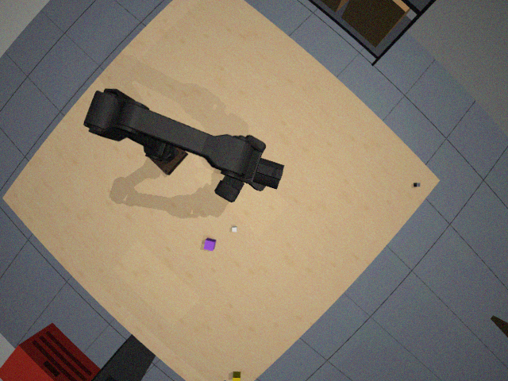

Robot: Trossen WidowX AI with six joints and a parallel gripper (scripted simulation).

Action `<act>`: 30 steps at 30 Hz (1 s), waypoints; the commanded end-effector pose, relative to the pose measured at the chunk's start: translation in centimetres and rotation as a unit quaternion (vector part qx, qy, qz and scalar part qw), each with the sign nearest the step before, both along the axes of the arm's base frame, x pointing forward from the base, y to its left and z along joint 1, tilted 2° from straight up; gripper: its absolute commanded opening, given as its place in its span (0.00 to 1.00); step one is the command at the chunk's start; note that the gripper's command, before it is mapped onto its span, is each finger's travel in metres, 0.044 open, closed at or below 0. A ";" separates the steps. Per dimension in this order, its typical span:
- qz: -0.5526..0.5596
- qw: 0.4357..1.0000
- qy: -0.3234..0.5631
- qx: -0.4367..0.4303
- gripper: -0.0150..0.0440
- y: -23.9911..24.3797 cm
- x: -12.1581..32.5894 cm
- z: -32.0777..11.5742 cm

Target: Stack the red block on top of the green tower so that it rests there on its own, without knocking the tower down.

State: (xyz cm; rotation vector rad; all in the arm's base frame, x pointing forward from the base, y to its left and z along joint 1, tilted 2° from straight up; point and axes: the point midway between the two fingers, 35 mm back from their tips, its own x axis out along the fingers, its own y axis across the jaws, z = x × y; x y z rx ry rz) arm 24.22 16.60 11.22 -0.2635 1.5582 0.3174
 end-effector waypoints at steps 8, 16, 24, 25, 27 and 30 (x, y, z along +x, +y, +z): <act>0.000 1.000 0.000 0.000 0.70 0.0 0.0 0.0; 0.000 1.000 0.000 0.000 1.00 0.0 0.0 0.0; 0.000 1.000 0.000 0.000 1.00 0.0 0.0 0.0; 0.000 1.000 0.000 0.000 1.00 0.0 0.0 0.0; 0.000 1.000 0.000 0.000 1.00 0.0 0.0 0.0; 0.000 1.000 0.000 0.000 1.00 0.0 0.0 0.0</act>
